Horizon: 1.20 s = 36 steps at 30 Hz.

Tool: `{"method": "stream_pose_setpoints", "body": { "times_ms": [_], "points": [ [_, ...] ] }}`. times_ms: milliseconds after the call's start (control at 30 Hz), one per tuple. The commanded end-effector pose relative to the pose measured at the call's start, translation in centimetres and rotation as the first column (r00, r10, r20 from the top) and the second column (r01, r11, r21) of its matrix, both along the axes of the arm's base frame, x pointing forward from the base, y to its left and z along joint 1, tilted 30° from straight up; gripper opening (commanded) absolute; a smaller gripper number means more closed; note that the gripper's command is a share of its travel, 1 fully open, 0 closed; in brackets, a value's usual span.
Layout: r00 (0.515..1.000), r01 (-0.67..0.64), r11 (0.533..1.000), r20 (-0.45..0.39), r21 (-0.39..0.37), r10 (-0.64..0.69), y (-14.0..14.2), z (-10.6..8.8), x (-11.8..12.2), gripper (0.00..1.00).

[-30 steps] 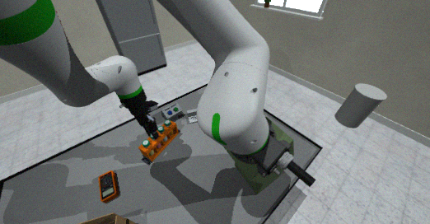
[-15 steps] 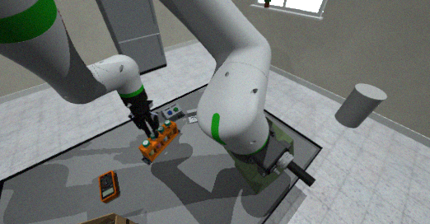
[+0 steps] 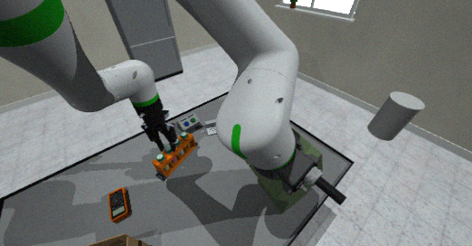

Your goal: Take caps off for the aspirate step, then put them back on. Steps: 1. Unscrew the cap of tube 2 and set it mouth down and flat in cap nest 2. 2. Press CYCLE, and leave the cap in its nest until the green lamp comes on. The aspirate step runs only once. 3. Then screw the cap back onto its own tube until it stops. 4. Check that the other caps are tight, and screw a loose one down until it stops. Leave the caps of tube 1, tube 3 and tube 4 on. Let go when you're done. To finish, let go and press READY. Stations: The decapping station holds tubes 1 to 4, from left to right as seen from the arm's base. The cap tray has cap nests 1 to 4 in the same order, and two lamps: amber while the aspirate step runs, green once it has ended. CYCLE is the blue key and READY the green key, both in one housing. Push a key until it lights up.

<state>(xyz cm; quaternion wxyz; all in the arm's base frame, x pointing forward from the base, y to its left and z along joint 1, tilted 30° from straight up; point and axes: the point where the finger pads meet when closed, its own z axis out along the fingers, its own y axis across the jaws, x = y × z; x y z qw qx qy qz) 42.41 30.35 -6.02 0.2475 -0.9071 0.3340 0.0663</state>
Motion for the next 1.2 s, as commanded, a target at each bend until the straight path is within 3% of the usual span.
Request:
{"method": "stream_pose_setpoints", "body": {
  "times_ms": [0,167,400,633,667,1133,1167],
  "points": [
    [0.979,0.178,0.984,-0.1,-0.002,-0.178,-0.02,0.06,0.07,0.41],
    [0.881,0.415,0.909,-0.237,-0.03,-0.41,-0.02,0.05,0.07,0.41],
    [0.695,0.632,0.768,-0.364,-0.099,-0.619,-0.02,0.05,0.07,0.41],
    [0.695,0.632,0.768,-0.364,-0.099,-0.619,-0.01,0.06,0.07,0.41],
    [0.695,0.632,0.768,-0.364,-0.099,-0.619,-0.01,0.06,0.07,0.3],
    [0.695,0.632,0.768,-0.364,-0.099,-0.619,-0.01,0.06,0.08,0.3],
    [0.73,0.601,0.795,-0.345,-0.086,-0.589,-0.02,0.08,0.07,0.3]
  ]
}}
